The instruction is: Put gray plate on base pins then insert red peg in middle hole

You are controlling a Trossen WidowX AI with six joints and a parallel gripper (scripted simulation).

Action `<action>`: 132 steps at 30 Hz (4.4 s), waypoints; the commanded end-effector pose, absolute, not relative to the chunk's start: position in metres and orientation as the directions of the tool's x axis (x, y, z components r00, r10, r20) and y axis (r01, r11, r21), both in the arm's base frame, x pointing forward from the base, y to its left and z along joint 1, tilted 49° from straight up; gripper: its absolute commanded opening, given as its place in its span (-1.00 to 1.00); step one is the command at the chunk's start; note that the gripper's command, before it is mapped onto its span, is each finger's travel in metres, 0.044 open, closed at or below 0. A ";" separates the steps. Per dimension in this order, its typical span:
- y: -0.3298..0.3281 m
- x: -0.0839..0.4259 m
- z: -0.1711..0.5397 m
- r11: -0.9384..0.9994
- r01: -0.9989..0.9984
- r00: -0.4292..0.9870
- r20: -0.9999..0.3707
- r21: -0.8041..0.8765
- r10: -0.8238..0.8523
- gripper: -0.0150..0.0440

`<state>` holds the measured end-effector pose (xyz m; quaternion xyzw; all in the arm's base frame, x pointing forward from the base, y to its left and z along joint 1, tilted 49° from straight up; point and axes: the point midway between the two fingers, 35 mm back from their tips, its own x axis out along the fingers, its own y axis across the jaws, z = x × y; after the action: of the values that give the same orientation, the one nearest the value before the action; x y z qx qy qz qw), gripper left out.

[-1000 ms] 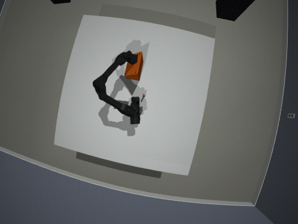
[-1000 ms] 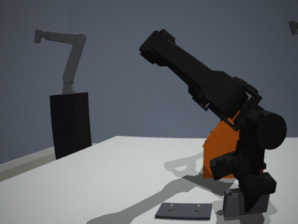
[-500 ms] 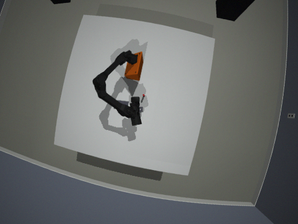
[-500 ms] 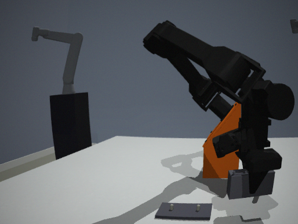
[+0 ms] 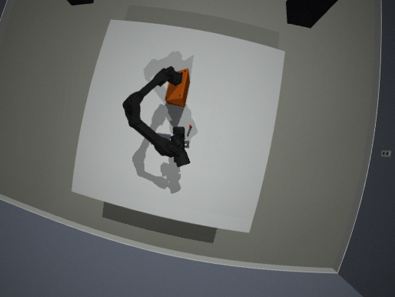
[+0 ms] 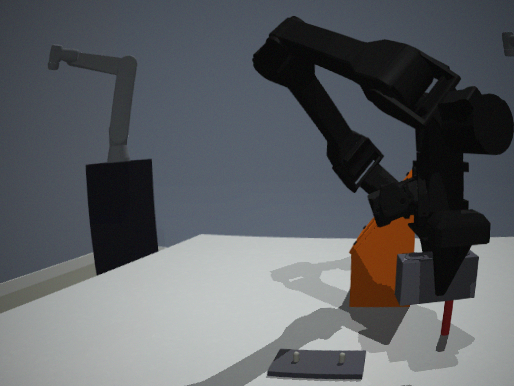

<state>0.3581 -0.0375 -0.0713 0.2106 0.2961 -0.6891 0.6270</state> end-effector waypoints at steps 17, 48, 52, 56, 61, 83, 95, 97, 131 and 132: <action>-0.042 0.359 -0.043 -0.055 0.992 -0.119 -0.671 -0.117 -0.732 -0.49; -0.133 0.340 -0.012 -0.106 0.993 -0.117 -0.670 -0.058 -0.733 -0.49; -0.144 0.335 -0.008 -0.114 0.992 -0.119 -0.666 -0.051 -0.737 -0.49; -0.155 0.330 -0.004 -0.123 0.991 -0.121 -0.661 -0.044 -0.740 -0.49; -0.167 0.324 0.001 -0.132 0.991 -0.124 -0.656 -0.037 -0.745 -0.49; -0.168 0.323 0.001 -0.133 0.990 -0.124 -0.656 -0.037 -0.745 -0.49; -0.180 0.322 -0.008 -0.133 0.990 -0.124 -0.655 -0.037 -0.745 -0.49; -0.181 0.322 -0.008 -0.133 0.990 -0.124 -0.655 -0.037 -0.745 -0.49; -0.196 0.320 -0.020 -0.135 0.990 -0.120 -0.656 -0.027 -0.745 0.22; -0.196 0.320 -0.020 -0.135 0.990 -0.120 -0.656 -0.027 -0.745 0.31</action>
<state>0.3203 -0.1962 -0.0203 0.2548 0.2408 -0.7085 0.6125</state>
